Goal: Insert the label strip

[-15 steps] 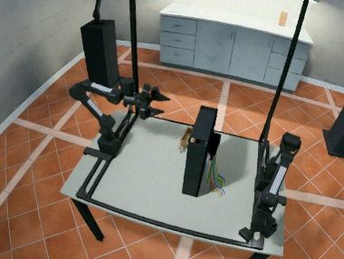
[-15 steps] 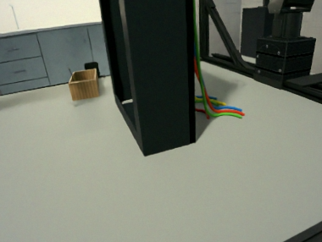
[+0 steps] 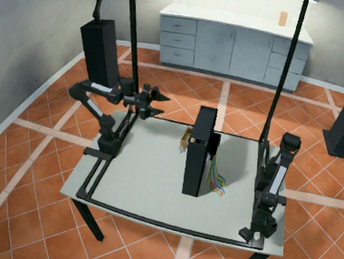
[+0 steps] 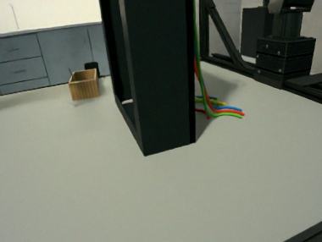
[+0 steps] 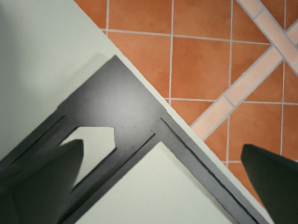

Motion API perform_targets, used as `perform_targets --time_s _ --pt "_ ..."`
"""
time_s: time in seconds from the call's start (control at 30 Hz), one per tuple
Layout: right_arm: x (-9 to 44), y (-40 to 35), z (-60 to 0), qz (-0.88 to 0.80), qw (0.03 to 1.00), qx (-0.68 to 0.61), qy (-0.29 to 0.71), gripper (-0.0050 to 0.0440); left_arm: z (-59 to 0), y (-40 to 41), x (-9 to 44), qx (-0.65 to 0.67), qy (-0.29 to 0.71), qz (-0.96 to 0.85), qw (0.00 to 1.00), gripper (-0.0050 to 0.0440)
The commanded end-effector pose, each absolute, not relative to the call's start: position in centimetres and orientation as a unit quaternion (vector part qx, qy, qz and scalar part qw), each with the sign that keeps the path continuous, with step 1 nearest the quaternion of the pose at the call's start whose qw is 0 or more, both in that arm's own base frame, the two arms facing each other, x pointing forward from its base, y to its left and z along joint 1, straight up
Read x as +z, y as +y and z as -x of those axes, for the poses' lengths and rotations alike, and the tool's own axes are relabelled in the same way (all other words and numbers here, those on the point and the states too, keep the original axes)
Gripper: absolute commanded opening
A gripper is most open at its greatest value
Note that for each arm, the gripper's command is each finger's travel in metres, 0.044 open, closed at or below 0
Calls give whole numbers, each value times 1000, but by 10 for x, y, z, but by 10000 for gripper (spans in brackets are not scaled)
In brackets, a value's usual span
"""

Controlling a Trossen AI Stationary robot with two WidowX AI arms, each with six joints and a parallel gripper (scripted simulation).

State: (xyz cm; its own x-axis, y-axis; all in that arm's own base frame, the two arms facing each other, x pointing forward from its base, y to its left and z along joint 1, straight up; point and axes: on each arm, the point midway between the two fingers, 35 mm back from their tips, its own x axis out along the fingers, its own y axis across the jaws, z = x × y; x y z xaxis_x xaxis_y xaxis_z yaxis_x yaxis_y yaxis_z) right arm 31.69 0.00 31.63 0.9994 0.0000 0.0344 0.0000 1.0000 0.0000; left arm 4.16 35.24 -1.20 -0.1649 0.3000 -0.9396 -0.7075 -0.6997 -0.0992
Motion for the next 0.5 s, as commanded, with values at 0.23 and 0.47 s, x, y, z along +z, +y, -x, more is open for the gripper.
perform_targets --time_s 0.23,0.47 --pt "321 3 -323 -6 1000 3 -13 296 -46 356 0 733 177 550 359 440" --pt "307 20 -345 -26 998 21 43 128 -68 356 31 686 173 563 428 440"
